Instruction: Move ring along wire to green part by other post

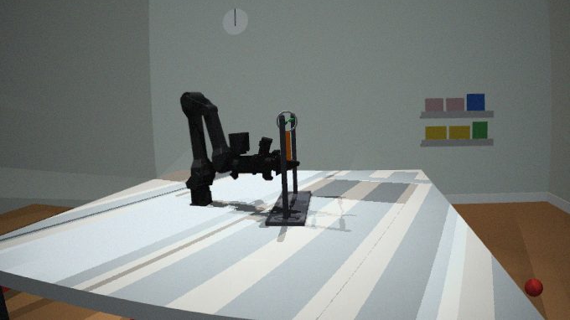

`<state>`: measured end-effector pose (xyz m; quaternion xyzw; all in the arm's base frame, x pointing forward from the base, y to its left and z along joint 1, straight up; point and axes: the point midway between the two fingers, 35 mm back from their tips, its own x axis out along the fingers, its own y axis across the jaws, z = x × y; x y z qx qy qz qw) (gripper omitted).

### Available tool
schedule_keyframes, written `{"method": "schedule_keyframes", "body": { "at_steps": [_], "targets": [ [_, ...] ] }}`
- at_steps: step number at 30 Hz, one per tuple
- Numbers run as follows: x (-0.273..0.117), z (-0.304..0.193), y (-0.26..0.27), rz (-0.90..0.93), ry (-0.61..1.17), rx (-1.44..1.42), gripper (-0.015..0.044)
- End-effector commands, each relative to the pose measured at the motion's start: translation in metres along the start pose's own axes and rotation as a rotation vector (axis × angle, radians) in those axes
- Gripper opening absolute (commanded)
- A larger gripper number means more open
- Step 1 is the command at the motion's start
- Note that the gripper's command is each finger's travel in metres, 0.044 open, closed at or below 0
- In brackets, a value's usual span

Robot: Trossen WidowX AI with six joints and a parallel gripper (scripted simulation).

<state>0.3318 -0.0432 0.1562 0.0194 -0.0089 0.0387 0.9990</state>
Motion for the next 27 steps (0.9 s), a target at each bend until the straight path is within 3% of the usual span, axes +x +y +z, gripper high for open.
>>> {"method": "schedule_keyframes", "body": {
  "at_steps": [1, 27],
  "targets": [
    [-0.001, -0.001, 0.004, -0.015, 0.004, 0.022, -0.015],
    [0.001, 0.001, 0.032, -0.018, 0.004, 0.033, -0.015]
  ]
}}
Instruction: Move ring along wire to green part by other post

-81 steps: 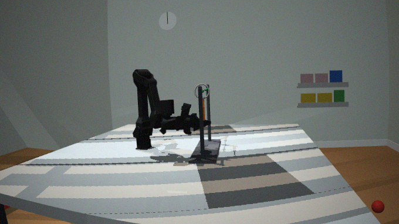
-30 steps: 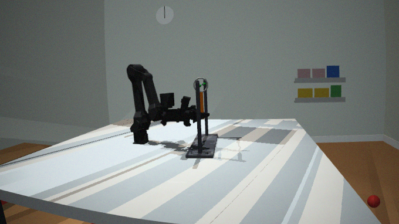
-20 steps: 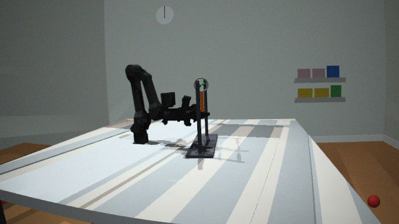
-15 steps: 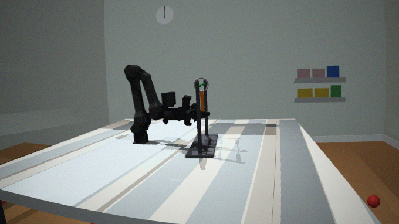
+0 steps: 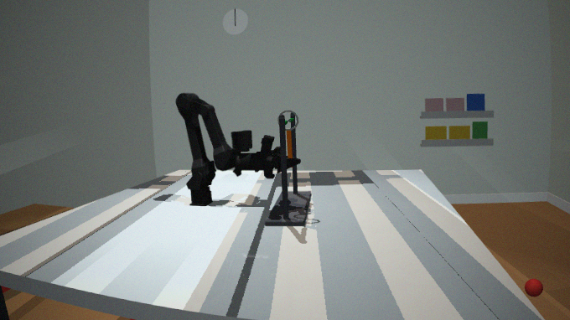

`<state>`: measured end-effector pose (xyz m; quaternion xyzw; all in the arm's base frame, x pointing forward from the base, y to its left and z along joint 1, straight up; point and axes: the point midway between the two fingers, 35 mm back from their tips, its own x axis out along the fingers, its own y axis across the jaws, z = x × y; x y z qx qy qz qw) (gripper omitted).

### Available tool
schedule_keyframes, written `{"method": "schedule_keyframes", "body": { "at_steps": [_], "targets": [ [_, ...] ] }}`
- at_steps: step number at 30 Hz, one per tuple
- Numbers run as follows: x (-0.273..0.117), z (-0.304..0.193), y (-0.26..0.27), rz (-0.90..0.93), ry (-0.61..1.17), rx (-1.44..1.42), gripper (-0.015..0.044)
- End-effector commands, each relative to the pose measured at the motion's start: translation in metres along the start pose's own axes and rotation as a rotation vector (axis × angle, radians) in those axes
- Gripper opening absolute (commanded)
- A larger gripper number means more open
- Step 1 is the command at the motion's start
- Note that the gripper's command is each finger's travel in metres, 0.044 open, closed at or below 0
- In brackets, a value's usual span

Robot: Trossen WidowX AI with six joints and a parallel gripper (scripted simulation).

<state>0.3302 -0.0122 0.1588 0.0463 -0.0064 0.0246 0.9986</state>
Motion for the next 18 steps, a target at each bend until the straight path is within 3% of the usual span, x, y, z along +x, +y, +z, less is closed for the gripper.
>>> {"method": "schedule_keyframes", "body": {
  "at_steps": [1, 18],
  "targets": [
    [0.0, 0.0, 0.001, 0.014, 0.002, -0.029, -0.015],
    [-0.01, 0.002, -0.005, 0.091, 0.087, -0.19, -0.015]
  ]
}}
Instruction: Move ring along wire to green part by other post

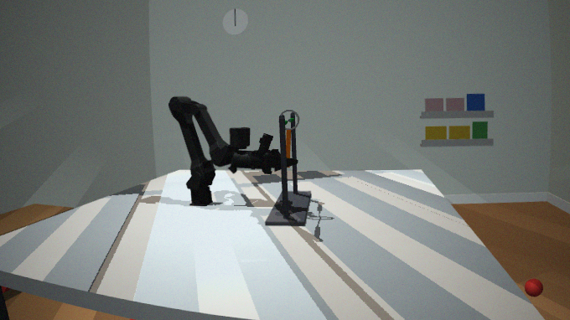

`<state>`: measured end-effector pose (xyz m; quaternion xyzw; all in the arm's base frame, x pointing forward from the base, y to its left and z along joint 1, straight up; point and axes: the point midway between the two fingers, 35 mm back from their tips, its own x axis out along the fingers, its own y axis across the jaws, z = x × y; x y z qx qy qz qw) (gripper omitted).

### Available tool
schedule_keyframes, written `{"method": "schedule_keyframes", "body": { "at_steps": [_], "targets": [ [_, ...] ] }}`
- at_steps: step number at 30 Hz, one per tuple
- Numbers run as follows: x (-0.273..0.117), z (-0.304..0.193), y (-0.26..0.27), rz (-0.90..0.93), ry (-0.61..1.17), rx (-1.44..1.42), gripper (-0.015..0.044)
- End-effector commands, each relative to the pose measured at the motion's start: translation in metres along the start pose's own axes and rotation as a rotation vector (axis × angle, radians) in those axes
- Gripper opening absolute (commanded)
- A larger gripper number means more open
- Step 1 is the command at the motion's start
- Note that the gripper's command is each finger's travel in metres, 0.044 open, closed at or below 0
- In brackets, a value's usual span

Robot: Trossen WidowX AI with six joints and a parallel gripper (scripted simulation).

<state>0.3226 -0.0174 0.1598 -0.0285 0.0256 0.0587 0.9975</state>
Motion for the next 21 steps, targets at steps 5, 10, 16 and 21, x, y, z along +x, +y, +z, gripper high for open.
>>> {"method": "schedule_keyframes", "body": {
  "at_steps": [5, 10, 16, 21],
  "targets": [
    [-0.003, -0.001, 0.0, 0.04, 0.017, -0.078, -0.015],
    [-0.003, -0.002, 0.004, 0.043, 0.017, -0.084, -0.015],
    [-0.004, -0.002, 0.01, 0.039, 0.022, -0.072, -0.015],
    [-0.008, -0.002, 0.013, 0.034, 0.054, -0.06, -0.015]
  ]
}}
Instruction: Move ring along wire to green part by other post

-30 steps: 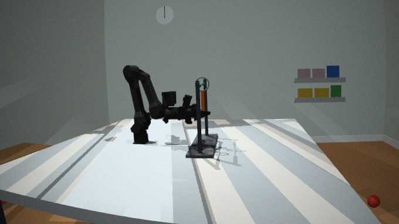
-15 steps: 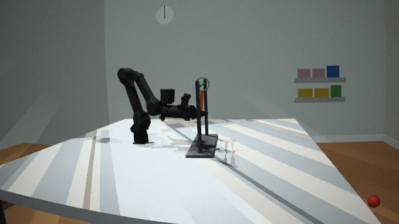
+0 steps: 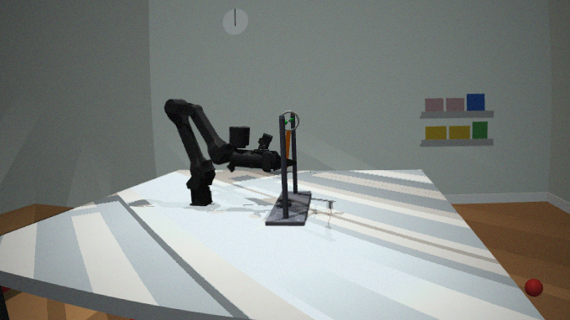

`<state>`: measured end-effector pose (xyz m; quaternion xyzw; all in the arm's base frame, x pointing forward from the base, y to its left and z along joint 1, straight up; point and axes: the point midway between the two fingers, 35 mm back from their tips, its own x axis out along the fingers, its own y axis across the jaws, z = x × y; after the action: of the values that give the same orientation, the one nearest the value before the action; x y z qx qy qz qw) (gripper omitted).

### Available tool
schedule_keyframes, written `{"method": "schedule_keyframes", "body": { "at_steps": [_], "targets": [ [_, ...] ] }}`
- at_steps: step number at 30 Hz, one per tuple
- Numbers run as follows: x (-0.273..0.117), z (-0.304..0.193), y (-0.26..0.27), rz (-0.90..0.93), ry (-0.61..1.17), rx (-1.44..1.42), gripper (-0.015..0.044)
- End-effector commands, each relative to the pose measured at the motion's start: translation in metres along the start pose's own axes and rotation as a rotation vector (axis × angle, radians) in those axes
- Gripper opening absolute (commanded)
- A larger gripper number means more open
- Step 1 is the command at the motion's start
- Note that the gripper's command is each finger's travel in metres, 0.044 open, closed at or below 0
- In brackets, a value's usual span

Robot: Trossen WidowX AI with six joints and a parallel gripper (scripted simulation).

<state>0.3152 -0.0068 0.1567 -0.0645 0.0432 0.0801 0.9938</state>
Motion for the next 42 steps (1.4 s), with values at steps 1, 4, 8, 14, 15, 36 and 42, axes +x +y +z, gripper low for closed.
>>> {"method": "schedule_keyframes", "body": {
  "at_steps": [1, 4, 8, 14, 15, 36, 42],
  "targets": [
    [-0.003, 0.001, 0.002, -0.009, 0.026, 0.015, -0.015],
    [-0.007, 0.002, 0.006, -0.013, 0.062, 0.03, -0.015],
    [-0.013, 0.003, 0.013, -0.019, 0.11, 0.054, -0.015],
    [-0.019, 0.005, 0.029, -0.033, 0.15, 0.101, -0.015],
    [-0.019, 0.005, 0.03, -0.034, 0.15, 0.105, -0.015],
    [-0.018, 0.008, 0.055, -0.04, 0.15, 0.134, -0.015],
    [-0.018, 0.009, 0.061, -0.04, 0.149, 0.135, -0.015]
  ]
}}
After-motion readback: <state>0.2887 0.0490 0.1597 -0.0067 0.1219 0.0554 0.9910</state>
